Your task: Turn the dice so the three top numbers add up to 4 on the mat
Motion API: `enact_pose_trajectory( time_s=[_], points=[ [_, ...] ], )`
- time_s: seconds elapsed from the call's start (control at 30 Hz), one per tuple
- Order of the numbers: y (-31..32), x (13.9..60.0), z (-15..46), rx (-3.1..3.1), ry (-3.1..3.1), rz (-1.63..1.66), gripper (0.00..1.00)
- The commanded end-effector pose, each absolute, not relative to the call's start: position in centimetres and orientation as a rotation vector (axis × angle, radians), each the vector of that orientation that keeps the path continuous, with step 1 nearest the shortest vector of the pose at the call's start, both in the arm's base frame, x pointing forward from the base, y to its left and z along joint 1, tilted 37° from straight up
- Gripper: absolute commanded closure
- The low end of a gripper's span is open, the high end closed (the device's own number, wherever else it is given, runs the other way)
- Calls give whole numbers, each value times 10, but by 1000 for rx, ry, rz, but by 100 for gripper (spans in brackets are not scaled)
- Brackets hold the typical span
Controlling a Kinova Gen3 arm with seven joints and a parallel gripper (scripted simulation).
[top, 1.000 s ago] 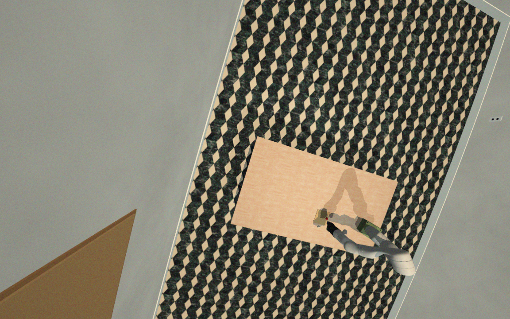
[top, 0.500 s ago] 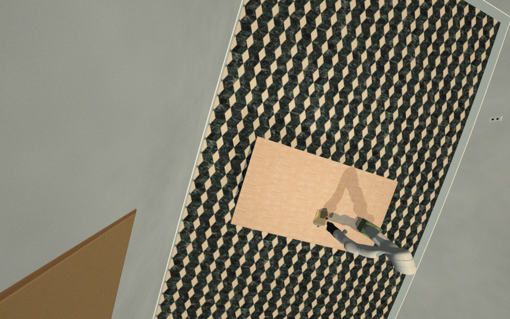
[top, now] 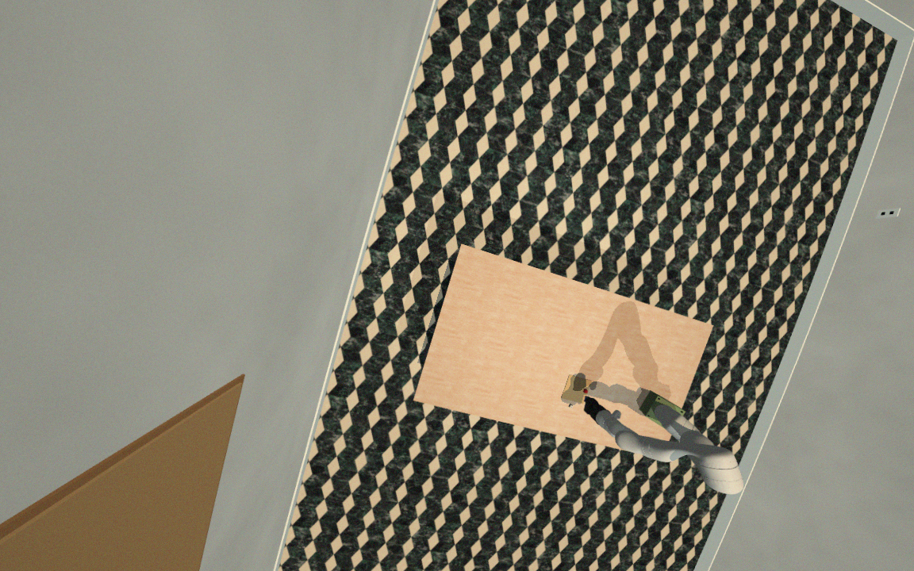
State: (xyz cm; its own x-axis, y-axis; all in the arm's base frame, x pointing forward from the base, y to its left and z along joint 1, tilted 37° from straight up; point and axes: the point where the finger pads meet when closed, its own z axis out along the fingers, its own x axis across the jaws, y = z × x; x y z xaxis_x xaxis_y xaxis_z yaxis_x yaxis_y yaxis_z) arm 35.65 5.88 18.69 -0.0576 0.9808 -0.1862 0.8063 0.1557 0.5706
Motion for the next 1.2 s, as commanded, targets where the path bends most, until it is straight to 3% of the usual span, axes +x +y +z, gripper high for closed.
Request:
enact_pose_trajectory(
  time_s=[0.0,1.17],
  points=[
    [57,358,184,1695,1907,420,66],
    [52,382,151,1695,1907,421,66]
  ],
)
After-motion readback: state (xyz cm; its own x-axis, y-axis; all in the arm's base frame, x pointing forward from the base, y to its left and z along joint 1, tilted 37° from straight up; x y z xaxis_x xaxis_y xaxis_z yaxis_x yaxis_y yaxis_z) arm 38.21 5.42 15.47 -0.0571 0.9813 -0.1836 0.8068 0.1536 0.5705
